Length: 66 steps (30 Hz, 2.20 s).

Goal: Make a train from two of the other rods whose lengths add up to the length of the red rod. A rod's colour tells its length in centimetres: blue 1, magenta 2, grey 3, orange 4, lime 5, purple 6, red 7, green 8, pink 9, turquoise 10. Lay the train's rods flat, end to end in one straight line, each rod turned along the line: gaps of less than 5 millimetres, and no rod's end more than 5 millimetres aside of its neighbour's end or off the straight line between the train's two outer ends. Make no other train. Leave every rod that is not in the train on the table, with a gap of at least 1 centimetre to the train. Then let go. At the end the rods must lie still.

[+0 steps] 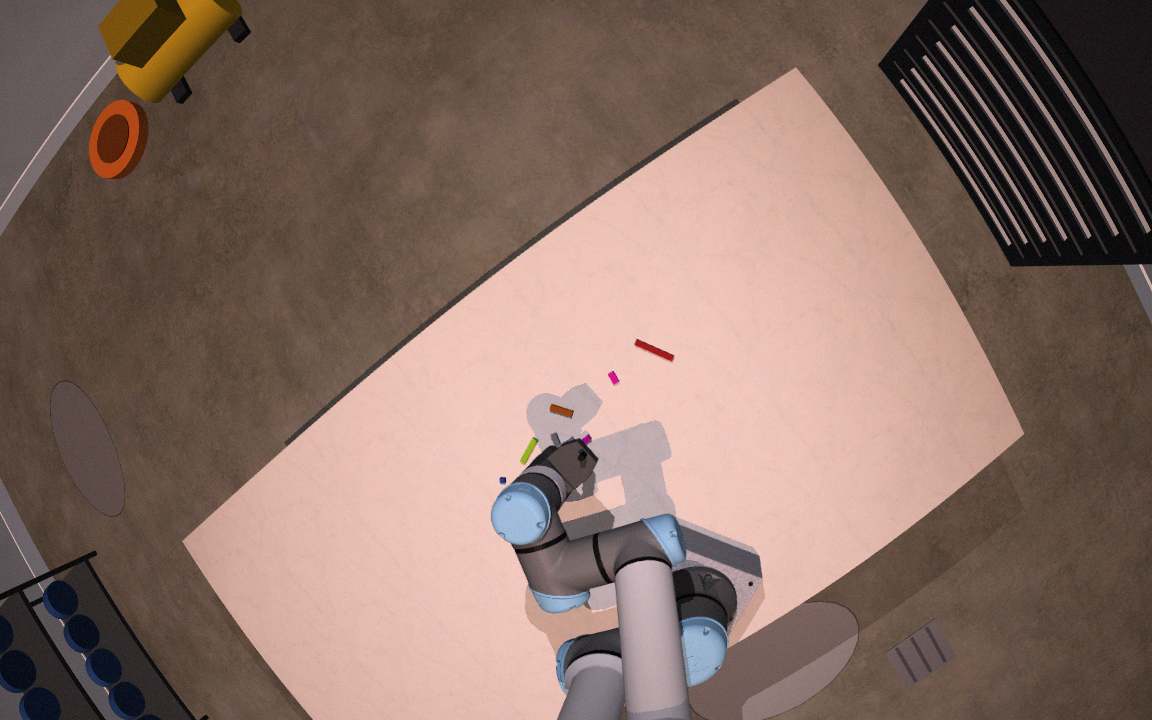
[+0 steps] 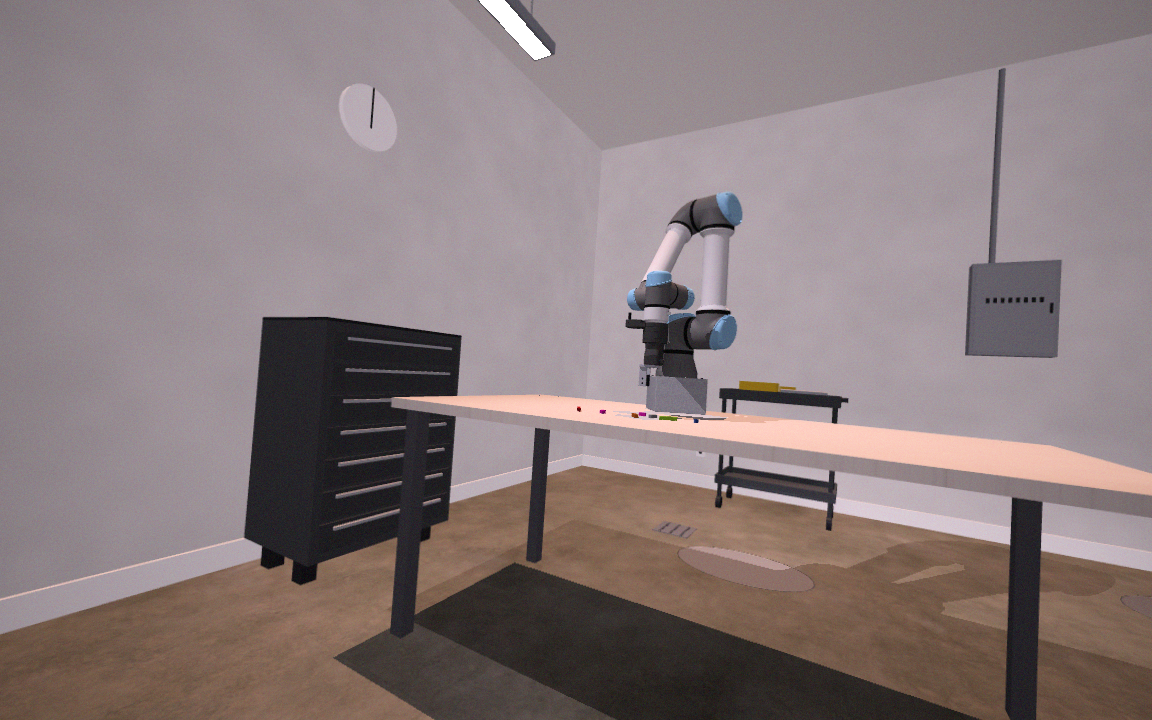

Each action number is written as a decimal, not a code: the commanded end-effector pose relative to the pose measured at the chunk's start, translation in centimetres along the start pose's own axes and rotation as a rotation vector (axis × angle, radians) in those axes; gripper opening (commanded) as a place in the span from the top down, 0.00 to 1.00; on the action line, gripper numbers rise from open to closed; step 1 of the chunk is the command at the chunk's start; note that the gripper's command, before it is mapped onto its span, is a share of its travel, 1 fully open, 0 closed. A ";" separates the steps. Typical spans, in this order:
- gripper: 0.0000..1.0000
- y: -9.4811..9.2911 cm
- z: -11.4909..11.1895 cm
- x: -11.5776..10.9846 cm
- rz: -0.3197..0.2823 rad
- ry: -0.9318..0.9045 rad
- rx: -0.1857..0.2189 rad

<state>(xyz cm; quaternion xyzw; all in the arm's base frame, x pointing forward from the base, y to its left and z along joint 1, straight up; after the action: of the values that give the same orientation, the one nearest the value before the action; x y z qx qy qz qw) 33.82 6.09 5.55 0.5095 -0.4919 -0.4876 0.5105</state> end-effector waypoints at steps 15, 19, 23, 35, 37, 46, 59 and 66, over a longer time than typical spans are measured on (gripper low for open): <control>0.00 0.0 0.0 0.0 0.000 0.000 0.001; 0.00 0.0 0.0 0.0 0.000 0.001 0.001; 0.00 0.0 0.0 0.0 0.000 0.003 0.001; 0.00 0.0 -0.3 -0.1 0.000 0.063 0.001; 0.00 0.0 -0.3 -0.1 0.000 0.073 0.001; 0.00 0.0 -0.8 -0.4 0.000 0.189 0.001; 0.00 -0.1 -1.7 -1.1 0.000 0.458 0.001; 0.00 -0.2 -2.5 -1.8 0.000 0.691 0.001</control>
<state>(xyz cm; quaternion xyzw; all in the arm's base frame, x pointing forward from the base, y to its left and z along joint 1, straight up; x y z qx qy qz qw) 35.84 7.61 5.33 0.6240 -0.3302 -0.3253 0.6291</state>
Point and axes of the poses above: the point where the finger pads meet when closed, its own y axis back along the fingers, its own z axis across the jaws, x = y × z, the point moved 7 cm from there along y, back along the fingers, and after that the axes turned 12 degrees about -y, right-handed, at the moved point
